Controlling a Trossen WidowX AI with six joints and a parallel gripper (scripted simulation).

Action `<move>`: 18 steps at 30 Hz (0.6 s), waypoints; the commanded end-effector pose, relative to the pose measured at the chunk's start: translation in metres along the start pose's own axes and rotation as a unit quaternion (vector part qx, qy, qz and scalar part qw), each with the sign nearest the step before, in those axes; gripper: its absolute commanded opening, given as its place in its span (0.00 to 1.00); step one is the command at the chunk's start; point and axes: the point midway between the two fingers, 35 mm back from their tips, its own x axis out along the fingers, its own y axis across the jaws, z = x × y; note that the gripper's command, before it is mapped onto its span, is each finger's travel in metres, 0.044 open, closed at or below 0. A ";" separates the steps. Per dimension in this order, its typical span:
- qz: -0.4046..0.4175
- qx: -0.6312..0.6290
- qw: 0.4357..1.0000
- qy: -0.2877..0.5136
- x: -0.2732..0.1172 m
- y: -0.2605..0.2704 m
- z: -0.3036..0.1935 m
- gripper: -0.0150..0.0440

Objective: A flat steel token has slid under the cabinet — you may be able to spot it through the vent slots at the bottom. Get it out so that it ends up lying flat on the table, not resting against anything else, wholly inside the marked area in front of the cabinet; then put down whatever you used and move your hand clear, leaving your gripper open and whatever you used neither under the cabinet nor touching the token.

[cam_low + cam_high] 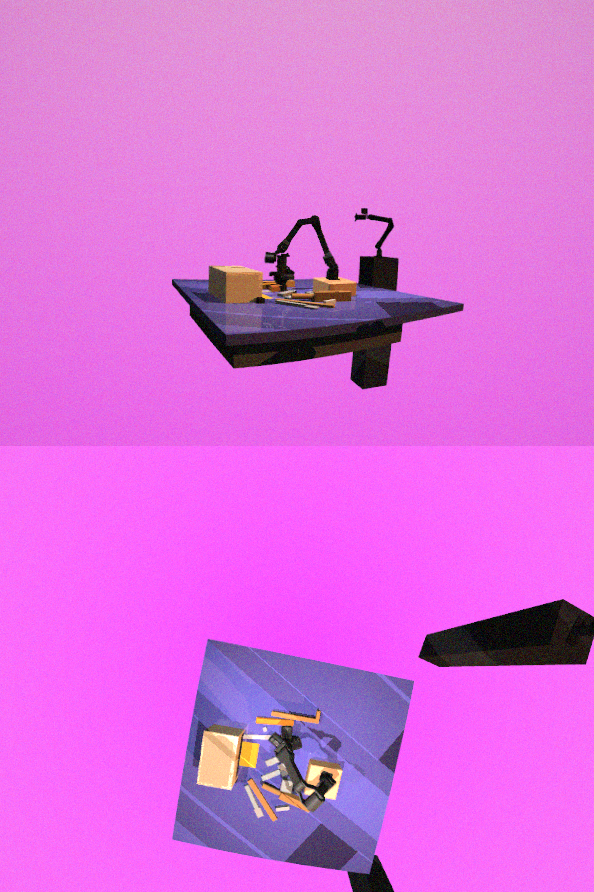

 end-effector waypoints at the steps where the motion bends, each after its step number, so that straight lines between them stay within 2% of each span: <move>1: 0.001 0.001 1.000 0.002 0.000 0.001 -0.008 0.25; 18: 0.001 0.001 1.000 0.003 -0.001 0.000 -0.031 0.25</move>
